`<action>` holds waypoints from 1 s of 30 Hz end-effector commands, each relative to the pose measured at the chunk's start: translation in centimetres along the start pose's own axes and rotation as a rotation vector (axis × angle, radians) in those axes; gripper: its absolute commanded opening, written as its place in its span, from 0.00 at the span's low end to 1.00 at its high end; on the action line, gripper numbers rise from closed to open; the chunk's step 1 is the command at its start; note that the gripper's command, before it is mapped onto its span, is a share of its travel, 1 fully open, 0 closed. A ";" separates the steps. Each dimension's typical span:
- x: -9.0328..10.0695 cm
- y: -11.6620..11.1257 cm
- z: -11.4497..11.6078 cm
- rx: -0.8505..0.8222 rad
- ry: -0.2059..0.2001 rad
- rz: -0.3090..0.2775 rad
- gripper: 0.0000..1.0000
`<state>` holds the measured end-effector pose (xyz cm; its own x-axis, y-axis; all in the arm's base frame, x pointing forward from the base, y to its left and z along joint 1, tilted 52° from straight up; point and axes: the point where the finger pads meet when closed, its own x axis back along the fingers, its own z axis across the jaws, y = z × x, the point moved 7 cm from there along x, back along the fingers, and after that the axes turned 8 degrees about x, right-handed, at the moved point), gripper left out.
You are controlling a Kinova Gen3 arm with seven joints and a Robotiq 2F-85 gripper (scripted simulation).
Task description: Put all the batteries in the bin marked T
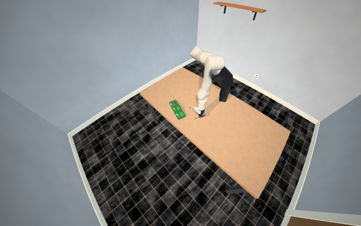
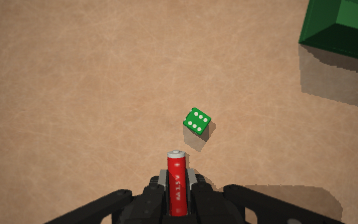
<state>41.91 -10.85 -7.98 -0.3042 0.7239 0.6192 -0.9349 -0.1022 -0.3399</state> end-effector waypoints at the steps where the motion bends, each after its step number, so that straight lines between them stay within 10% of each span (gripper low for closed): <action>1: 0.0 0.0 0.0 0.000 -0.001 0.001 0.09; 30: 6.0 0.0 0.0 0.000 -0.001 0.001 0.09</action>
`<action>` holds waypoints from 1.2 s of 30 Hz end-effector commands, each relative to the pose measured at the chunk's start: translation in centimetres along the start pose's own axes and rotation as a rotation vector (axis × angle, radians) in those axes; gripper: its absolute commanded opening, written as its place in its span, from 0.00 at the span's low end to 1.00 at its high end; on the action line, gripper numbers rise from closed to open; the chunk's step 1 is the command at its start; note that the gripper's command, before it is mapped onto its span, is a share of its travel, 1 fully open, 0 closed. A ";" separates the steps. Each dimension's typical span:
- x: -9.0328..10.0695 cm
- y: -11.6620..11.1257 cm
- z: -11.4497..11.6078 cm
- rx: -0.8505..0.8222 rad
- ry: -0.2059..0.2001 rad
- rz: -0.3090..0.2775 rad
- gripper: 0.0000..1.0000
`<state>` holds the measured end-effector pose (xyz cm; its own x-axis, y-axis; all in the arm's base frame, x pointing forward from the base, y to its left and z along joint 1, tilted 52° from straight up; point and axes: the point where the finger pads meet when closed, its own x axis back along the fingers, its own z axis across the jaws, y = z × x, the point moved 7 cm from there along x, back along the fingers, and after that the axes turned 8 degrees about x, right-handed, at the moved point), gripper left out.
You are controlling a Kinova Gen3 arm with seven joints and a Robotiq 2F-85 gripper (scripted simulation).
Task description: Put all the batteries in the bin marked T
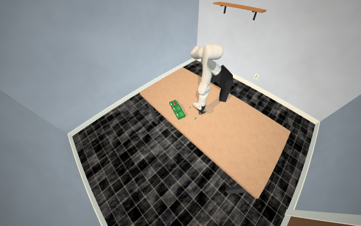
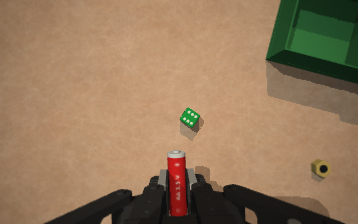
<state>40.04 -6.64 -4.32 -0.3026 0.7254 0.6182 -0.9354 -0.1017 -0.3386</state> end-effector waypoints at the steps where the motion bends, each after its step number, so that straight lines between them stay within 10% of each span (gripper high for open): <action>1: 0.1 -0.1 -0.1 -0.001 -0.003 0.002 0.09; 21: 0.8 -0.1 -0.1 -0.001 -0.003 0.002 0.09; 36: 0.8 -1.2 8.9 -0.002 -0.003 0.002 0.09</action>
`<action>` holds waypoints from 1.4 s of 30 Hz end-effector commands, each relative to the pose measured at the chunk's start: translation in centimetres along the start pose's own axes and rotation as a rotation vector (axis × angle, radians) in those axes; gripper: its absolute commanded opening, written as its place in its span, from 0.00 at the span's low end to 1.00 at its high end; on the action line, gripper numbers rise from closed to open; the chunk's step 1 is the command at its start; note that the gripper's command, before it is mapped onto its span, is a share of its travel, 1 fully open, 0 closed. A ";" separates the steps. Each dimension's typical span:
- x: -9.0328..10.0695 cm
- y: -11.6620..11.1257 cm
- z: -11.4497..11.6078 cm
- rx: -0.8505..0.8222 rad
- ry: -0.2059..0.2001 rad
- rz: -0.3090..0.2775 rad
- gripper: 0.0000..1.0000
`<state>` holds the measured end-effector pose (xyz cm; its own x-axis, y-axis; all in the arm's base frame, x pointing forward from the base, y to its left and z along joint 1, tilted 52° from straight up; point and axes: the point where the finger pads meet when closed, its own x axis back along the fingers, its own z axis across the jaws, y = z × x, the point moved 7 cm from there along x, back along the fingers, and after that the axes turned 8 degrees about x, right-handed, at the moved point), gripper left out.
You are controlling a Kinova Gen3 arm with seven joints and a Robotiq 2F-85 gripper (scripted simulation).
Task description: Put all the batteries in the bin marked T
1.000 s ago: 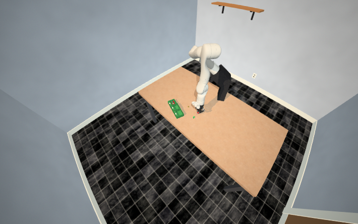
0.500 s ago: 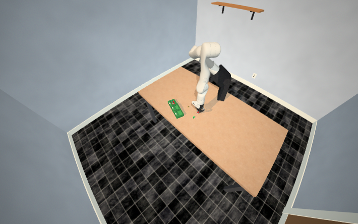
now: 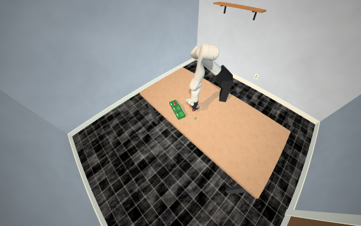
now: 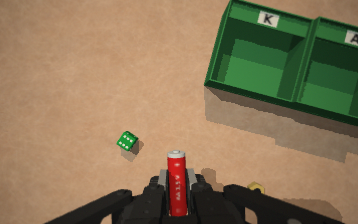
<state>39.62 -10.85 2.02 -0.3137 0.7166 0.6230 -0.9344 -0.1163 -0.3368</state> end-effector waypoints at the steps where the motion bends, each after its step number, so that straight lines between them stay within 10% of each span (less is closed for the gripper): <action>1: -0.2 0.2 1.4 -0.013 0.009 -0.008 0.09; 33: 0.0 -1.5 16.9 -0.013 0.009 -0.007 0.09; 42: 0.0 -2.0 21.1 -0.362 0.010 -0.006 0.09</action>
<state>38.07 -24.02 16.55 -0.3115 0.7276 0.6112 -0.8520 0.0710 -0.5187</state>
